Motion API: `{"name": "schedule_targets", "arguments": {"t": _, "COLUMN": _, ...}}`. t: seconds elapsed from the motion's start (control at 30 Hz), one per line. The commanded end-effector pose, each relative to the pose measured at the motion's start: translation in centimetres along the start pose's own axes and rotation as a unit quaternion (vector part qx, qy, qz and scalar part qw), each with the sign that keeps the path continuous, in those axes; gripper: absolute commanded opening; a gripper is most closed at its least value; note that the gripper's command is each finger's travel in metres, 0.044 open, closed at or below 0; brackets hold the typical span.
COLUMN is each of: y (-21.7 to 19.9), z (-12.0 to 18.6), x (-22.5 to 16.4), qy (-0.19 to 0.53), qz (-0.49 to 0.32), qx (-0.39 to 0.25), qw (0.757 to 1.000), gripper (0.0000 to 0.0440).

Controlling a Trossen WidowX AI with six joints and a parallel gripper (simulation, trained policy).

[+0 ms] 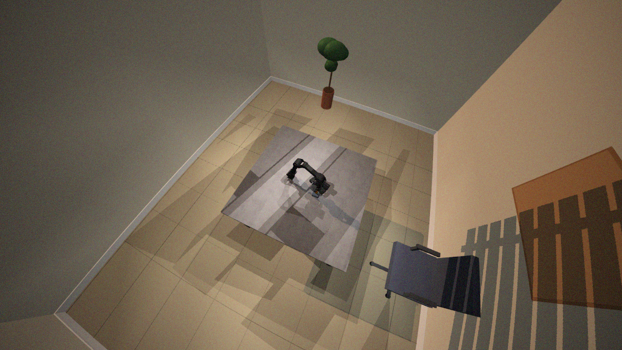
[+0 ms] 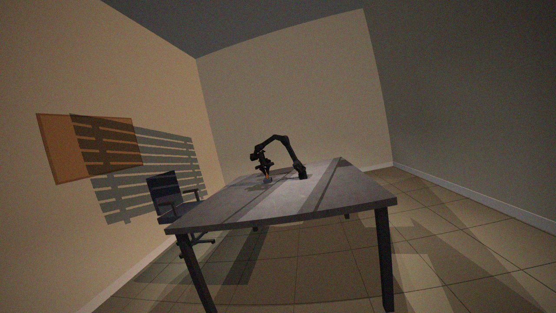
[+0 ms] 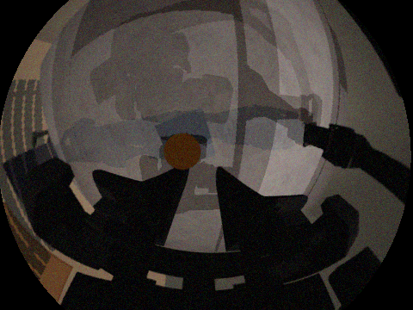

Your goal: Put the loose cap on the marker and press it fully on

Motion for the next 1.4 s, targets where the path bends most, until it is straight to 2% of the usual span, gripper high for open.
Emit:
{"name": "schedule_targets", "arguments": {"t": 0.0, "y": 0.1, "z": -0.3, "x": 0.1, "qy": -0.005, "qz": 0.009, "qx": 0.002, "qw": 1.000, "gripper": 0.0161}}
{"name": "schedule_targets", "arguments": {"t": 0.47, "y": 0.5, "z": -1.0, "x": 0.2, "qy": -0.009, "qz": 0.040, "qx": 0.012, "qw": 0.999, "gripper": 0.0210}}
{"name": "schedule_targets", "arguments": {"t": 0.53, "y": 0.5, "z": -1.1, "x": 0.3, "qy": -0.009, "qz": 0.045, "qx": 0.011, "qw": 0.999, "gripper": 0.0227}}
{"name": "schedule_targets", "arguments": {"t": 0.83, "y": 0.4, "z": -0.2, "x": 1.1, "qy": -0.014, "qz": 0.063, "qx": 0.008, "qw": 0.998, "gripper": 0.0440}}
{"name": "schedule_targets", "arguments": {"t": 1.1, "y": 0.3, "z": 2.2, "x": 1.7, "qy": -0.012, "qz": 0.073, "qx": 0.008, "qw": 0.997, "gripper": 0.0439}}
{"name": "schedule_targets", "arguments": {"t": 1.2, "y": 0.3, "z": 2.8, "x": 2.0, "qy": -0.012, "qz": 0.082, "qx": 0.005, "qw": 0.997, "gripper": 0.0423}}
{"name": "schedule_targets", "arguments": {"t": 1.37, "y": 0.3, "z": 3.1, "x": 2.2, "qy": -0.012, "qz": 0.113, "qx": -0.001, "qw": 0.994, "gripper": 0.0302}}
Point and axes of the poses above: the point midway between the two fingers, 35 mm back from their tips, its own z axis back along the fingers, its own y axis across the jaws, x = y × z, the point moved 4 cm from there along z, back along the fingers
